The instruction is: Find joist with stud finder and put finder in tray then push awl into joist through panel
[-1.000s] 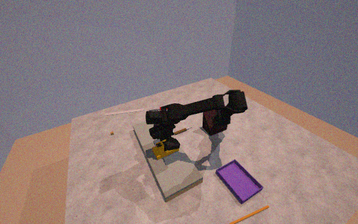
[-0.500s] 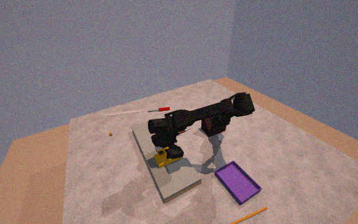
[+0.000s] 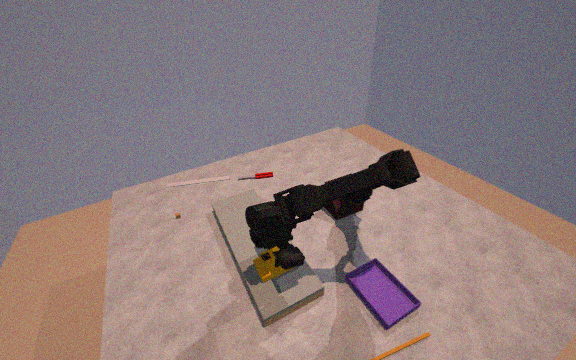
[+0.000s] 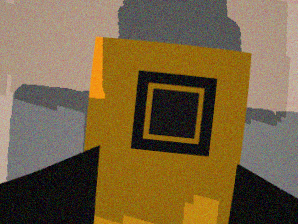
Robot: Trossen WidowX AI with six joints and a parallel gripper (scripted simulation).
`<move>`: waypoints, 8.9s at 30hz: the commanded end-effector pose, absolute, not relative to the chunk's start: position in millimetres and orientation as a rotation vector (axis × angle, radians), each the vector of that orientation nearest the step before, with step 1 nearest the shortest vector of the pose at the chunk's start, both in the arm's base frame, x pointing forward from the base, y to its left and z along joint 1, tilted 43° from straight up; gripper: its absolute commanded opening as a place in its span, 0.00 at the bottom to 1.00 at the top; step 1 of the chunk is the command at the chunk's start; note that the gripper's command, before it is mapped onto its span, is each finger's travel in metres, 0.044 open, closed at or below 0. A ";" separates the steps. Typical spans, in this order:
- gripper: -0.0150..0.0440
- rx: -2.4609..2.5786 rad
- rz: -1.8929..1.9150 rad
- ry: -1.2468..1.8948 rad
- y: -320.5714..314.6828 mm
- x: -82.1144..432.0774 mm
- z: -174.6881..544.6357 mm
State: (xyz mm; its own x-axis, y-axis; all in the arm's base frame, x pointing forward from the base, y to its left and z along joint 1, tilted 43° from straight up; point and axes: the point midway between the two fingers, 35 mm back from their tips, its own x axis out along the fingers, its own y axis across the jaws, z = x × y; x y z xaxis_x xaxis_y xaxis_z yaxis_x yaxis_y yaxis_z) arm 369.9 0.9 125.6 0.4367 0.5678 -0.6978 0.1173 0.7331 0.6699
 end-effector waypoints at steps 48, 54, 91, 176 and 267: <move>0.25 0.725 0.329 1.102 10.2 371.0 133.0; 0.25 0.724 0.329 1.102 -3.8 369.0 119.8; 0.25 0.720 0.326 1.104 -90.5 355.9 39.6; 0.25 0.712 0.318 1.103 -264.2 331.5 -74.1; 0.25 -0.152 1.005 0.705 64.3 301.3 266.7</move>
State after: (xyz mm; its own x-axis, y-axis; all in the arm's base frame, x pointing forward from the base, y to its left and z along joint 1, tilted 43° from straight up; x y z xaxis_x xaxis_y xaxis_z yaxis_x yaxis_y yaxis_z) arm 311.6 54.1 258.8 0.3375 0.7095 -0.6186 -0.7889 0.5717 0.2253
